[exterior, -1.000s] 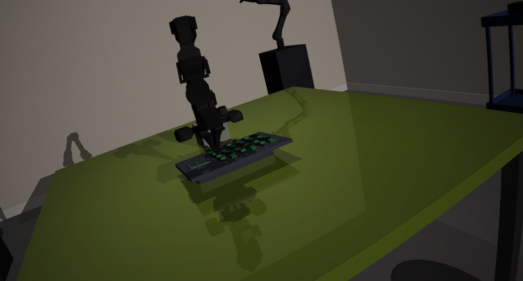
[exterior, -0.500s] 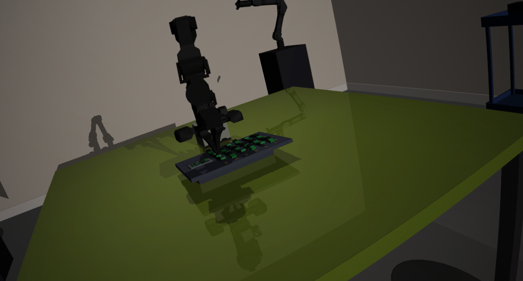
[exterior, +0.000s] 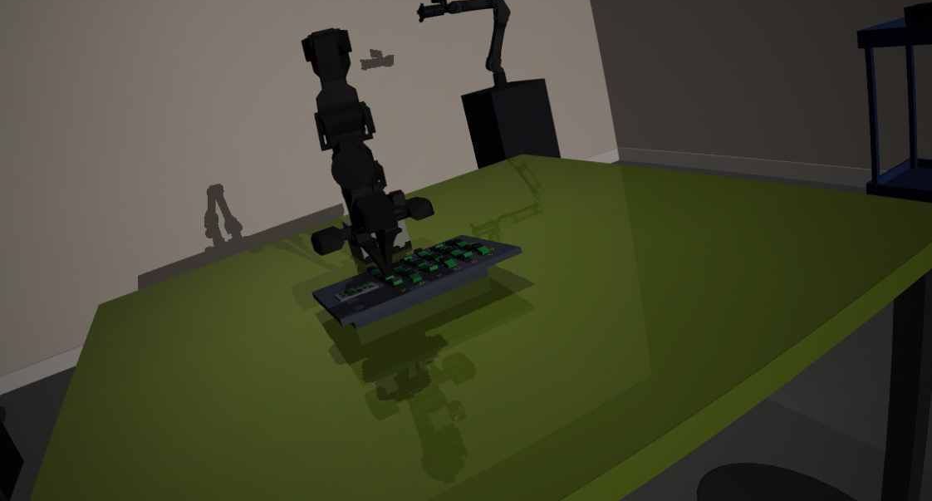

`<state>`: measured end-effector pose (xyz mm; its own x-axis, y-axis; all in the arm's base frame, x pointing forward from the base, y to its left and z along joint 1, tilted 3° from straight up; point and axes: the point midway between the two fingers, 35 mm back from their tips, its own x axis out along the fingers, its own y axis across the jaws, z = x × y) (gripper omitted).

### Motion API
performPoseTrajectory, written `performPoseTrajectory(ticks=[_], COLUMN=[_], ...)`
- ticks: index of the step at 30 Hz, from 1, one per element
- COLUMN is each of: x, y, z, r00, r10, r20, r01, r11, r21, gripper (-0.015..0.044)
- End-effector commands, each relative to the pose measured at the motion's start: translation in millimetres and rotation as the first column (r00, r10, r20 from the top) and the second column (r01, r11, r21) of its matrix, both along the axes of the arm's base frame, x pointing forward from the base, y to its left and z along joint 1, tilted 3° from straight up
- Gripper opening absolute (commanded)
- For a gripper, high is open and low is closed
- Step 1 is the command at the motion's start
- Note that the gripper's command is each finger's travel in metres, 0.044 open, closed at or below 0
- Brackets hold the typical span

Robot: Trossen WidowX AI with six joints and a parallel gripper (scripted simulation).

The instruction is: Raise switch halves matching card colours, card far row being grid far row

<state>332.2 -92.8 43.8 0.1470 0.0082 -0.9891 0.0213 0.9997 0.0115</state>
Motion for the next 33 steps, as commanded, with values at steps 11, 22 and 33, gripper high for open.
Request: performPoseTrajectory(ticks=[11,22,33], x=[0,0,-10], y=[0,0,-1], z=[-2,-4,56], r00=[1.0,1.0,1.0], r10=[-0.001,-0.001,-0.001], r20=[-0.001,-0.001,0.023], r01=[0.001,0.001,0.001], r11=[1.0,1.0,1.0], r21=[-0.003,-0.003,-0.003], gripper=[0.0,0.0,0.0])
